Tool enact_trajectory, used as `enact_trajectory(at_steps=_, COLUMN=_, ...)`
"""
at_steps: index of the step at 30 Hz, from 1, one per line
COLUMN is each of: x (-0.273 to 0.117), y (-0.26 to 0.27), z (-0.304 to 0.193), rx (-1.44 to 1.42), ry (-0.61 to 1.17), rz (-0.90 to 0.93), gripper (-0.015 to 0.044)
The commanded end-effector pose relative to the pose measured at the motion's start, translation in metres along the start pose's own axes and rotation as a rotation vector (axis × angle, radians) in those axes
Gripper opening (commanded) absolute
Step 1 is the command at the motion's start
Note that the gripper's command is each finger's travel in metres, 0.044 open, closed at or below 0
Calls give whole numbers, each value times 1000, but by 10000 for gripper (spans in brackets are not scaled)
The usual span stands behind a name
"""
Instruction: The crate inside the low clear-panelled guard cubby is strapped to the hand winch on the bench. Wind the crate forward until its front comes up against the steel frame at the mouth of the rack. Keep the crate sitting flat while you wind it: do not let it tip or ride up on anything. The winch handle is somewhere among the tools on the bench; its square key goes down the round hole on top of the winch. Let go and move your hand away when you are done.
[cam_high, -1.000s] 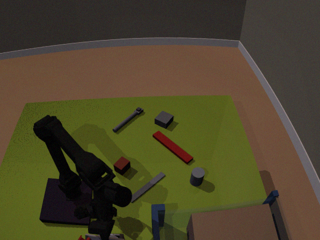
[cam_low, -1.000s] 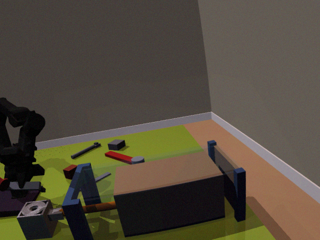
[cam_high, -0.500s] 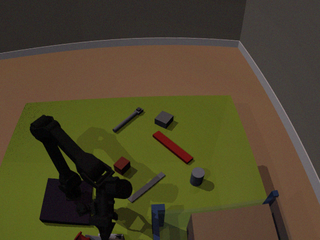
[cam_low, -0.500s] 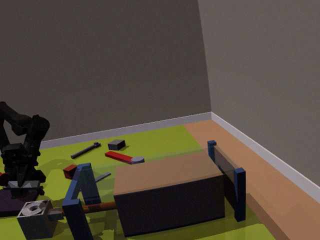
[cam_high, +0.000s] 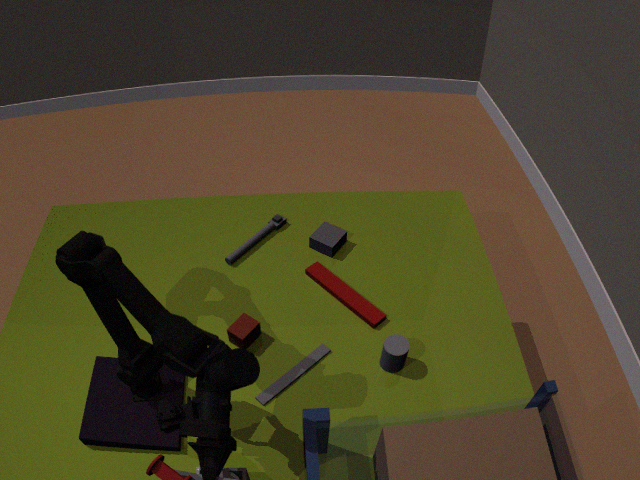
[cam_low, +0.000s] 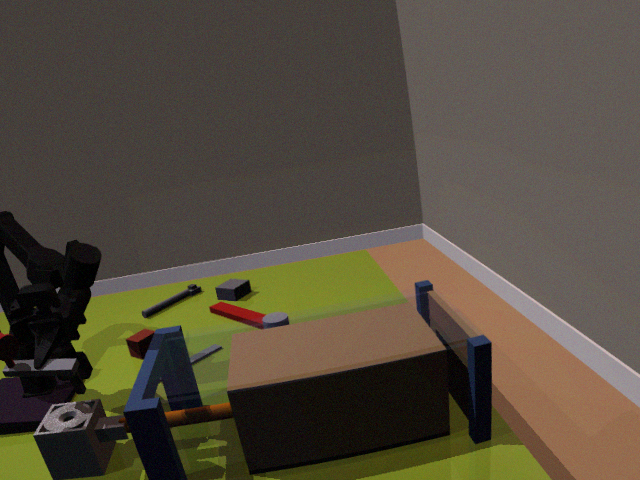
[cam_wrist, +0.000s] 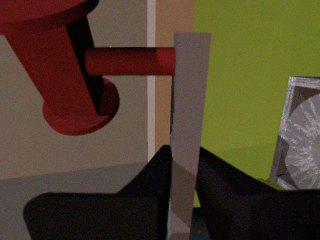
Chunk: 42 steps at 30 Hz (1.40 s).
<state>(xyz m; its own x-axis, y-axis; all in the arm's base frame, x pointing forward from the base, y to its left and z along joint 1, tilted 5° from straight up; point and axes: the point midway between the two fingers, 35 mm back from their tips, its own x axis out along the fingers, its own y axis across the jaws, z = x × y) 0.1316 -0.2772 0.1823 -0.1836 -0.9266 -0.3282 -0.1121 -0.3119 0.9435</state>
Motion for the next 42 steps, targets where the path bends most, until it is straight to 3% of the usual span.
enact_trajectory(at_steps=1, x=-1, y=2, z=2, rx=3, ry=-8, rz=80, gripper=0)
enact_trajectory(at_steps=13, x=-1, y=2, z=3, rx=2, ry=-14, rz=266, gripper=0)
enact_trajectory(at_steps=25, x=-2, y=0, z=4, rx=3, ry=-8, rz=263, gripper=0)
enact_trajectory(at_steps=42, x=-18, y=-20, z=47, rx=-1, ry=-9, rz=261, gripper=0)
